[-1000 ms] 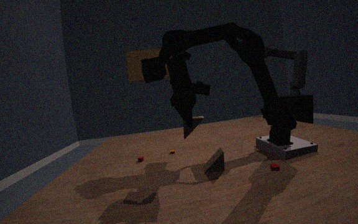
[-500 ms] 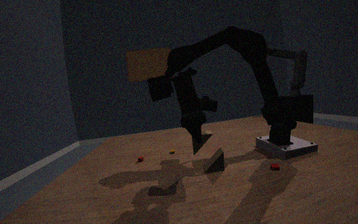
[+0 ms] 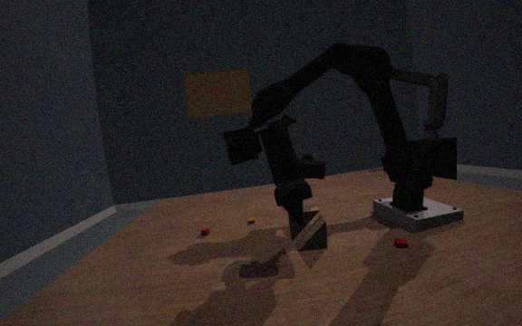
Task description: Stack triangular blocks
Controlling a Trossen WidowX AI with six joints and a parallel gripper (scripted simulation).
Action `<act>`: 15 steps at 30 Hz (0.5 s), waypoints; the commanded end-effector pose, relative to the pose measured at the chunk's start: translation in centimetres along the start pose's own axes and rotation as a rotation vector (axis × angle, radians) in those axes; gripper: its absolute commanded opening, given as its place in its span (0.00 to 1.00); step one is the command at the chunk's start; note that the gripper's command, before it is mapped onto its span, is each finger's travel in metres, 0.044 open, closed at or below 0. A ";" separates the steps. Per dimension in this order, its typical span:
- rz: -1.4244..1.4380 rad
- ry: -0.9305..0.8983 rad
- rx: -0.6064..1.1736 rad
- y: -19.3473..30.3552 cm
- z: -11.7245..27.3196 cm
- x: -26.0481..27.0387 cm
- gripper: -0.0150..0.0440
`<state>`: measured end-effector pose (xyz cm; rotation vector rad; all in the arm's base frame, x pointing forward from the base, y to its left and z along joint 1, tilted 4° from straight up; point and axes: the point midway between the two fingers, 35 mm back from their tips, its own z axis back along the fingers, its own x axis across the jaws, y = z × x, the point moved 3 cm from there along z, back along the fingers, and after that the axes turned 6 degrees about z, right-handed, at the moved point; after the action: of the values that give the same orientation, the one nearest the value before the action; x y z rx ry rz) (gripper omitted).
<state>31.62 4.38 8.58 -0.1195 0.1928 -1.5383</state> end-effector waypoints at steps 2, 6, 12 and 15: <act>-0.003 0.008 0.010 -0.1 -0.1 -0.1 0.25; -0.003 0.008 0.009 -0.1 -0.1 -0.1 0.25; -0.004 0.010 0.010 -0.1 -0.1 -0.1 0.25; -0.005 0.012 0.010 -0.1 -0.1 -0.2 0.25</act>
<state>31.54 4.45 8.47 -0.1094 0.1904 -1.5405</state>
